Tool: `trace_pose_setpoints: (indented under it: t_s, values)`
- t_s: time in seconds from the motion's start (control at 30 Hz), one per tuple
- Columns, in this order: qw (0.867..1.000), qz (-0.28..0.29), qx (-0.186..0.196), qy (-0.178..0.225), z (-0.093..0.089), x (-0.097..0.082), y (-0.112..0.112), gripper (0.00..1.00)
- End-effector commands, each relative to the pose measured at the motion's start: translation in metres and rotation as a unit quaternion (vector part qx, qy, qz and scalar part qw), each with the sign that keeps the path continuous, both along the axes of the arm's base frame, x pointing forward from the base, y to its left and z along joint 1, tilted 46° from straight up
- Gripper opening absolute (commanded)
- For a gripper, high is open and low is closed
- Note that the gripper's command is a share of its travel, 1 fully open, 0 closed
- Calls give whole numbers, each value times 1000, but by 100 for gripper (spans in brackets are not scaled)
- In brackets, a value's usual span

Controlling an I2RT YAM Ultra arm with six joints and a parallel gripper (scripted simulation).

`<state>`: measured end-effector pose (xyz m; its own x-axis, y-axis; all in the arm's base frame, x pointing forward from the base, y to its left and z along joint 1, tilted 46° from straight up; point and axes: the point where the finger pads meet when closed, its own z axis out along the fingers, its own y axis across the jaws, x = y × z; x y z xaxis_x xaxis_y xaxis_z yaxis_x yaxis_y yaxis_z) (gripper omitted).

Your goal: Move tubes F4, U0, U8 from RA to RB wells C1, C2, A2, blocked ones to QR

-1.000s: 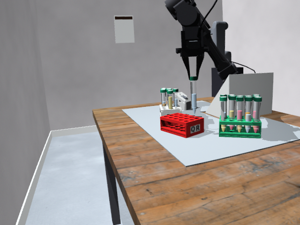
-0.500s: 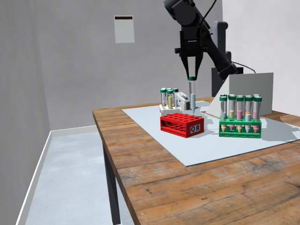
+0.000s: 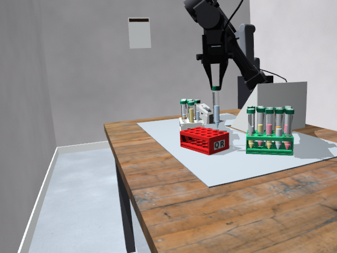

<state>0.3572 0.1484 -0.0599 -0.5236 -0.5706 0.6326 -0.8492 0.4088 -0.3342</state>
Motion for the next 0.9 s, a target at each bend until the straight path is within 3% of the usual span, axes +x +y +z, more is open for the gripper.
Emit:
trace_pose_setpoints:
  t_s: [0.0,0.3,0.4,0.5,0.6,0.87]
  values:
    - [1000,4,-1,-1,10,4,7,0]
    - [1000,6,-3,-4,9,7,5,0]
    - [1000,7,8,-18,24,11,7,0]
    - [1000,10,8,-18,25,10,8,0]
    - [1000,10,-1,-3,12,4,6,0]
    - [1000,9,1,-5,14,5,6,0]
